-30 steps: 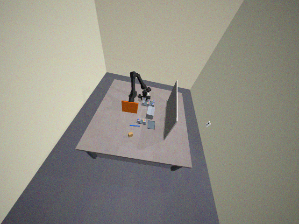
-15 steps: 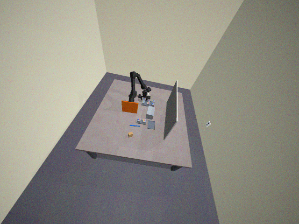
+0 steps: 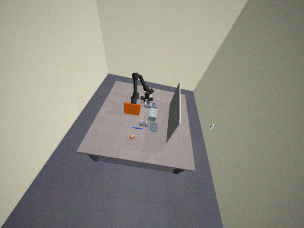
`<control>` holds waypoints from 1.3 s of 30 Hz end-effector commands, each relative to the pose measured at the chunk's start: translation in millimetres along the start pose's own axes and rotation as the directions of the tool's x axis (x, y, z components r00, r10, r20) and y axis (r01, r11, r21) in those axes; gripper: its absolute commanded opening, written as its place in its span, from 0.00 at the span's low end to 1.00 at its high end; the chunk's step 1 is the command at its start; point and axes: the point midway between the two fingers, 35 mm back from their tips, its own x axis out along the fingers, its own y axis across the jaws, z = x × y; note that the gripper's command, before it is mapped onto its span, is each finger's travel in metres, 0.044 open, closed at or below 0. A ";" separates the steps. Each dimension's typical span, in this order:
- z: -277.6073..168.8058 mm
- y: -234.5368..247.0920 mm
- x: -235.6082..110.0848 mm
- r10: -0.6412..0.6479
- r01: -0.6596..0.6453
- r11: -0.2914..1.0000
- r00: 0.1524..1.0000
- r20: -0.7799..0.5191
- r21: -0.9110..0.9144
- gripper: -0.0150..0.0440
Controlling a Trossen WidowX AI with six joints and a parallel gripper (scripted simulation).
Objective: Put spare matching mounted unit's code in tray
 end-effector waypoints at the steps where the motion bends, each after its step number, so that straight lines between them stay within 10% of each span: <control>1: 0.0 0.0 0.0 0.000 0.000 1.000 1.000 0.000 0.000 0.44; 6: 0.0 0.0 0.0 0.000 0.000 1.000 1.000 0.000 0.000 0.25; 39: -1.3 -0.5 -79.0 -0.002 0.002 1.000 1.000 -0.009 0.008 0.25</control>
